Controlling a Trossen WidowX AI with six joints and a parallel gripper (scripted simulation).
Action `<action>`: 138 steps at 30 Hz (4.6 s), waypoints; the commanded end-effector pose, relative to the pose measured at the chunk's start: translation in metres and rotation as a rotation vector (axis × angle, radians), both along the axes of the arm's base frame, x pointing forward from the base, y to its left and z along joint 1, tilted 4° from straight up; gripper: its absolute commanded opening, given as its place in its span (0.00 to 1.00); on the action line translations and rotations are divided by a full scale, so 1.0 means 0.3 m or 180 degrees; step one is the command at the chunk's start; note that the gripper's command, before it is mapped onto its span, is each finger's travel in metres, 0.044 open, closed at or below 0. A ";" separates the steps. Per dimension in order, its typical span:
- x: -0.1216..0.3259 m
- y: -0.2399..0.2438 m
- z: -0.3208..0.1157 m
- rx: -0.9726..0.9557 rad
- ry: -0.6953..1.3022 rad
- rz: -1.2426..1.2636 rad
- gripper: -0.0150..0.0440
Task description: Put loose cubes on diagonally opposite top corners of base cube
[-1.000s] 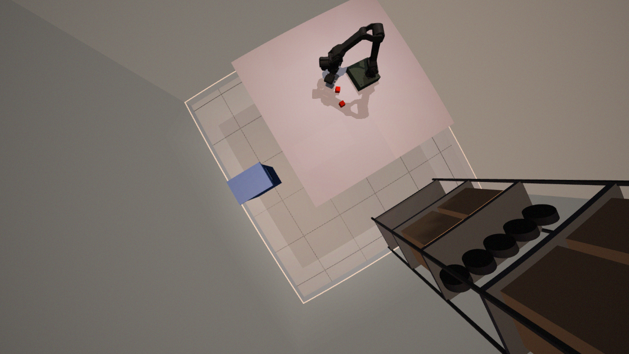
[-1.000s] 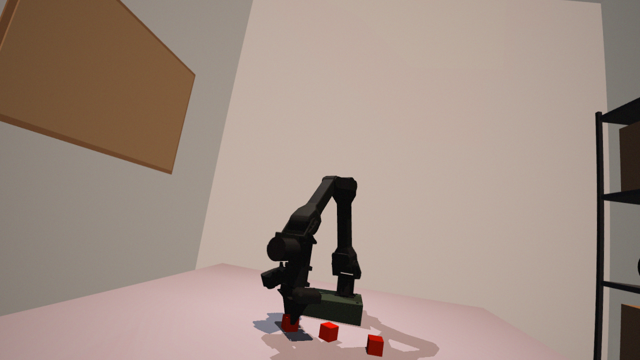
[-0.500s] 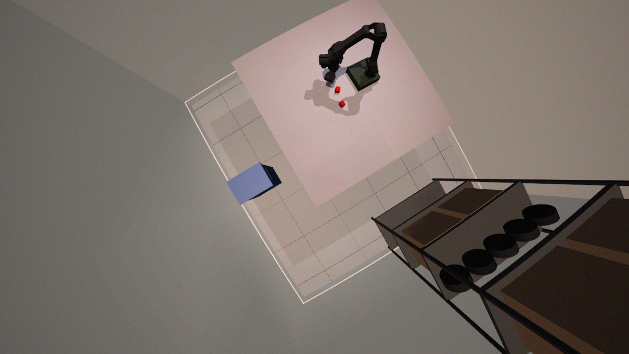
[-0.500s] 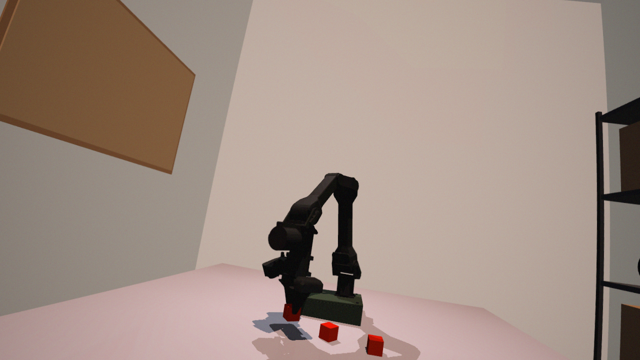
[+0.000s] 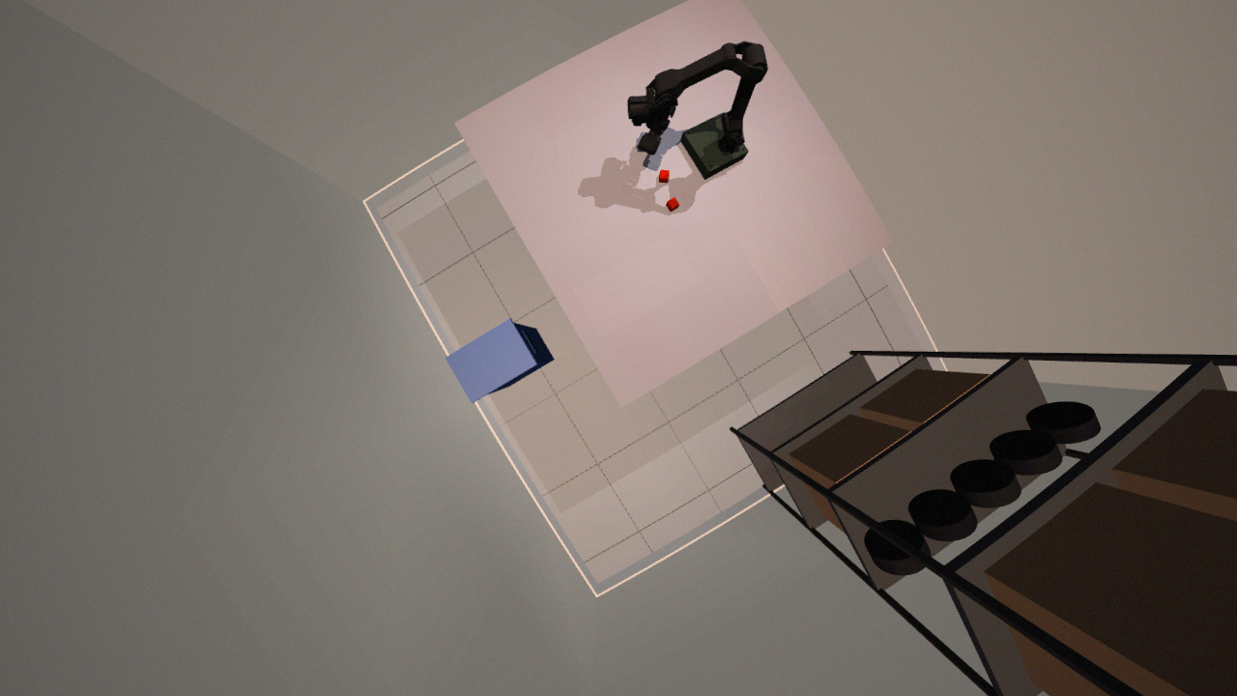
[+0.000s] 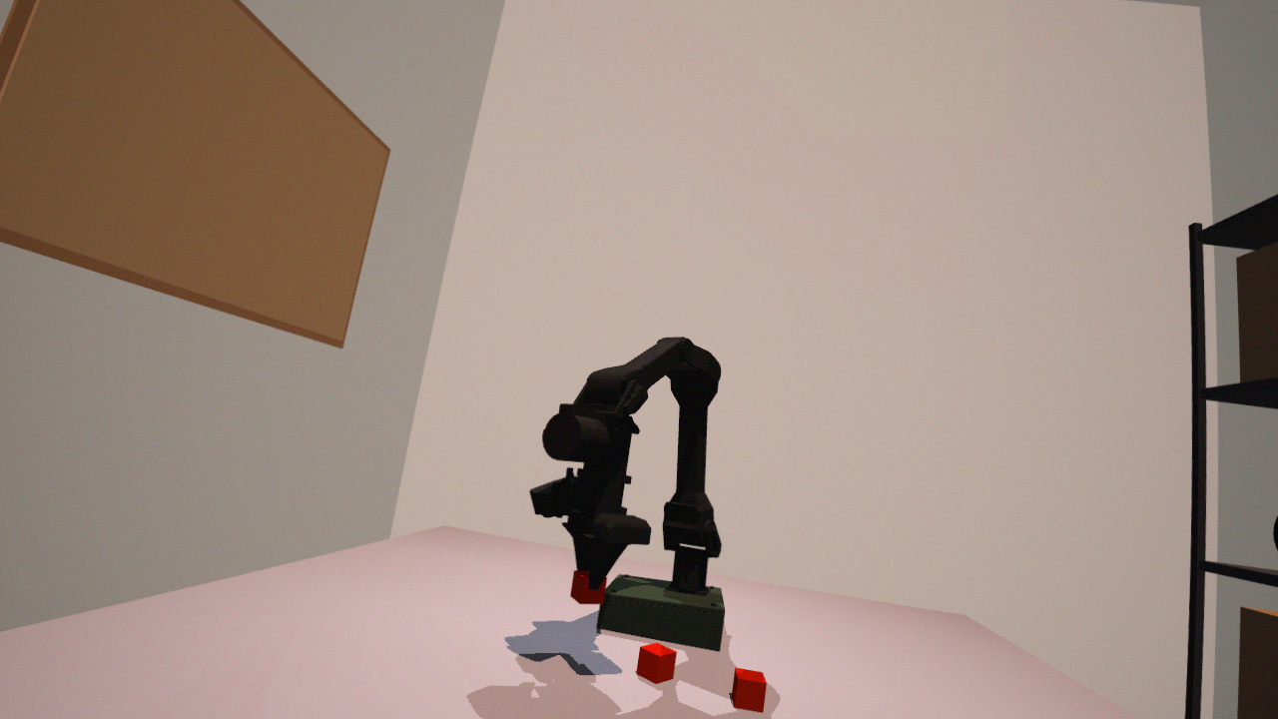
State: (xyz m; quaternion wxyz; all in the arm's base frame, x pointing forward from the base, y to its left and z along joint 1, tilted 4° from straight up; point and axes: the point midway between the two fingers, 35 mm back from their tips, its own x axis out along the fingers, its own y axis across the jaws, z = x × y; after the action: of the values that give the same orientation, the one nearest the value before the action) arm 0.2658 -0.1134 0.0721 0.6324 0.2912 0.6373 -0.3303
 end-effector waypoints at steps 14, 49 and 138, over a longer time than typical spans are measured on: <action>0.003 0.029 0.110 0.0004 -0.0020 0.0055 0.43; 0.103 0.310 0.032 0.0091 -0.0004 0.0461 0.43; 0.131 0.677 -0.160 0.0053 -0.0006 0.0577 0.43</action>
State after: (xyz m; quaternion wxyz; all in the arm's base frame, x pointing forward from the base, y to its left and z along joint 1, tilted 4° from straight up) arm 0.3064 0.0896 0.0264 0.6598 0.2367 0.6620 -0.2653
